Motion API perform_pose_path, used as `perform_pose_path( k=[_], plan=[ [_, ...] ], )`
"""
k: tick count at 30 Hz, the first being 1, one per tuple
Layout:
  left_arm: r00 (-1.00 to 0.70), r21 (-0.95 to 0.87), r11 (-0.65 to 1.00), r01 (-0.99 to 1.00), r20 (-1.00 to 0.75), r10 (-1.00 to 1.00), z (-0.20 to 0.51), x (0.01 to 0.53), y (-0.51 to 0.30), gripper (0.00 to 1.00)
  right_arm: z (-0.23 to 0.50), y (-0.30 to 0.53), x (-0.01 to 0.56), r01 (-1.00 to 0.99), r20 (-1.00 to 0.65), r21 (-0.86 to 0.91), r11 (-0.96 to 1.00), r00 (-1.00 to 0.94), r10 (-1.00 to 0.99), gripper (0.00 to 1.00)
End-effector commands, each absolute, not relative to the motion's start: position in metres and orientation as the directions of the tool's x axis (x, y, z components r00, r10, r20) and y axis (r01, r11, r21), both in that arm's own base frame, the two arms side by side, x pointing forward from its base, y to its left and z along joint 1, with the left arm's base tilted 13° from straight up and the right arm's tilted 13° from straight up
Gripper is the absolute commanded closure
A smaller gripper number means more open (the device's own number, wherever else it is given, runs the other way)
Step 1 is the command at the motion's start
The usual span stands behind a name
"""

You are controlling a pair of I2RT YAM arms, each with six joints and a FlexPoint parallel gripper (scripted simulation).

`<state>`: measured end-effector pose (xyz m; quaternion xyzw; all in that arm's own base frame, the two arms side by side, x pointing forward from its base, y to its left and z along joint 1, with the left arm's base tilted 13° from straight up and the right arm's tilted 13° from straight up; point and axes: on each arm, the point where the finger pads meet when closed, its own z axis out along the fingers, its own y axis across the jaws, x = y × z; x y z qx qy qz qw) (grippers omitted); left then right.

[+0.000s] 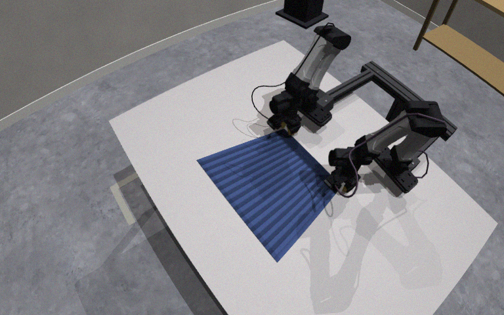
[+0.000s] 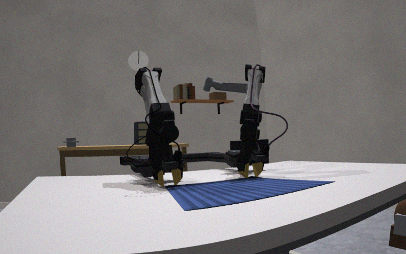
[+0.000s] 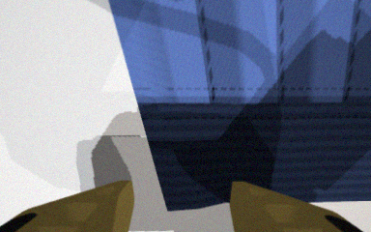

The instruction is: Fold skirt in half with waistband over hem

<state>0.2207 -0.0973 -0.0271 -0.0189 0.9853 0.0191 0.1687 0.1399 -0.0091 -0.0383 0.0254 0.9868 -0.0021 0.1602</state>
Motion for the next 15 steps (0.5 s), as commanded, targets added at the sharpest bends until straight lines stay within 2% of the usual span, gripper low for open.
perform_pose_path(
  k=[1, 15],
  plan=[
    [-0.925, 0.004, 0.999, -0.04, -0.378, -0.036, -0.0285, 0.2354, -0.1036, 0.52, -0.0404, -0.0095, 0.1537, 0.037, -0.371, 0.005, 0.999, -0.928, 0.037, 0.52],
    [-0.925, 0.004, 0.999, -0.04, -0.378, -0.036, -0.0285, 0.2355, -0.1036, 0.52, -0.041, -0.0094, 0.153, 0.037, -0.367, 0.005, 0.999, -0.93, 0.037, 0.52]
  ],
)
